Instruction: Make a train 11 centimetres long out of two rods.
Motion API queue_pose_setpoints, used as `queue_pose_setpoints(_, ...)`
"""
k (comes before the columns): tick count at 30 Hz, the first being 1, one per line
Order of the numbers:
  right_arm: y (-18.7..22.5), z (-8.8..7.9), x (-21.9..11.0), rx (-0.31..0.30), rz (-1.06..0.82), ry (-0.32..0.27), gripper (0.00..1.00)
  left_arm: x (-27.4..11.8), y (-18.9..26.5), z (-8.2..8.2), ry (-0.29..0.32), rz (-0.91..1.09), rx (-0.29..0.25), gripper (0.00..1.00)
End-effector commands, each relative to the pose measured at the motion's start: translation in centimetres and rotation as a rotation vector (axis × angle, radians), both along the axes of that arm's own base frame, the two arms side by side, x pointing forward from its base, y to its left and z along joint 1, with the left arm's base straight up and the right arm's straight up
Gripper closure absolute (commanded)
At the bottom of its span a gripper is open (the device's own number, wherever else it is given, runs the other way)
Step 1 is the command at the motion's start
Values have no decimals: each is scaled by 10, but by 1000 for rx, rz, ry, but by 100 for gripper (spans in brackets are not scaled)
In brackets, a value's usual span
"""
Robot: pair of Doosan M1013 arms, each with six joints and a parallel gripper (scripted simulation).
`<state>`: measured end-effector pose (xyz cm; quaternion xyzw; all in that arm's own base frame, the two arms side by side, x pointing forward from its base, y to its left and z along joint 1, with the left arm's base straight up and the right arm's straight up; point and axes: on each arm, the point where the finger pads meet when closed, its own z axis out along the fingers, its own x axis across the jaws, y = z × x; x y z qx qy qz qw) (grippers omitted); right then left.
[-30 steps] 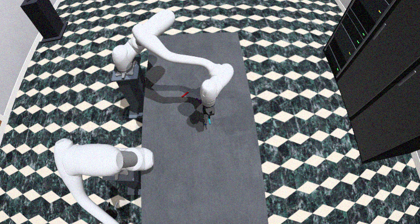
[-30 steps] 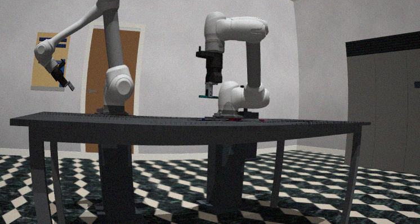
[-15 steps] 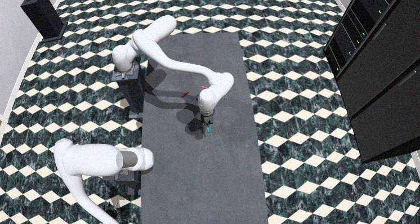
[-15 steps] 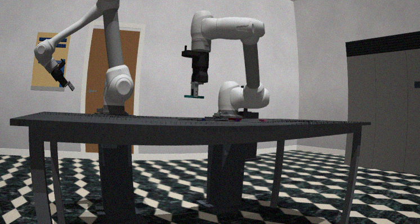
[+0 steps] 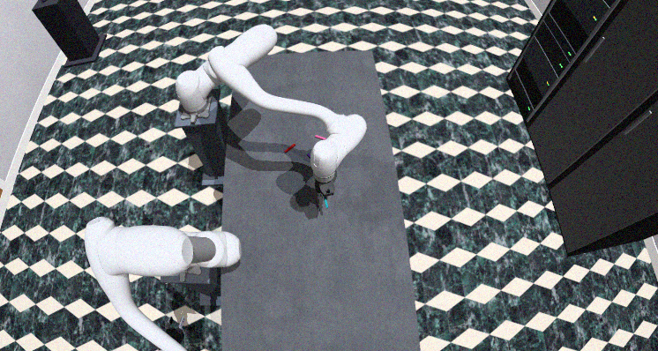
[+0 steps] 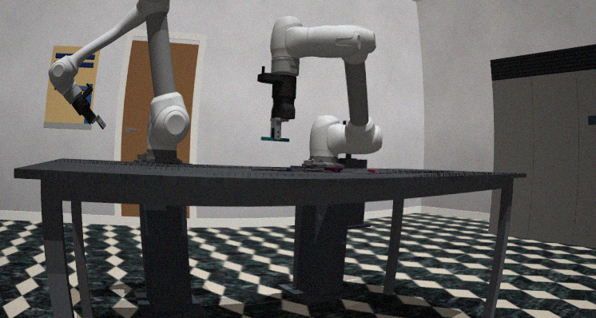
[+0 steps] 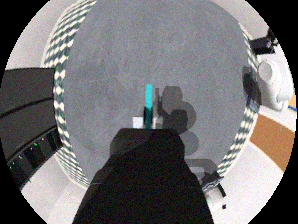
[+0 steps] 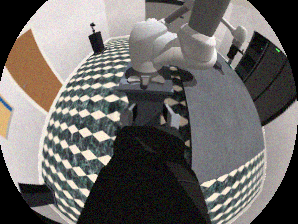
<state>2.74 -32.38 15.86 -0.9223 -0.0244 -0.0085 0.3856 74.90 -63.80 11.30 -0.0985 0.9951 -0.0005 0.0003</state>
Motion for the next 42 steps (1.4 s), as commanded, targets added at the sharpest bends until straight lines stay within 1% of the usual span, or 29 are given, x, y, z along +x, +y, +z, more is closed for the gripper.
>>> queue_pose_setpoints(1,0,0,2,-7,-12,-3,0,-3,-2,-14,1,-2,2,76)
queue_pose_setpoints(10,0,0,2,-7,-12,-3,0,-2,-2,-54,1,-2,2,76)
queue_pose_setpoints(12,0,0,2,-7,-12,-3,0,-2,-2,-54,1,-2,2,76)
queue_pose_setpoints(16,0,0,2,-7,-12,-3,0,-2,-2,-69,1,-2,1,76)
queue_pose_setpoints(20,0,0,2,-7,-12,-3,0,-2,-3,-79,1,-2,1,76)
queue_pose_setpoints(24,0,0,2,-7,-12,-3,0,-2,-3,-83,1,-2,1,76)
queue_pose_setpoints(27,0,0,2,-7,-12,-3,0,-1,-3,-81,-2,-2,-1,76)
queue_pose_setpoints(42,0,0,2,-7,-12,-3,0,-2,-3,-80,1,-2,1,76)
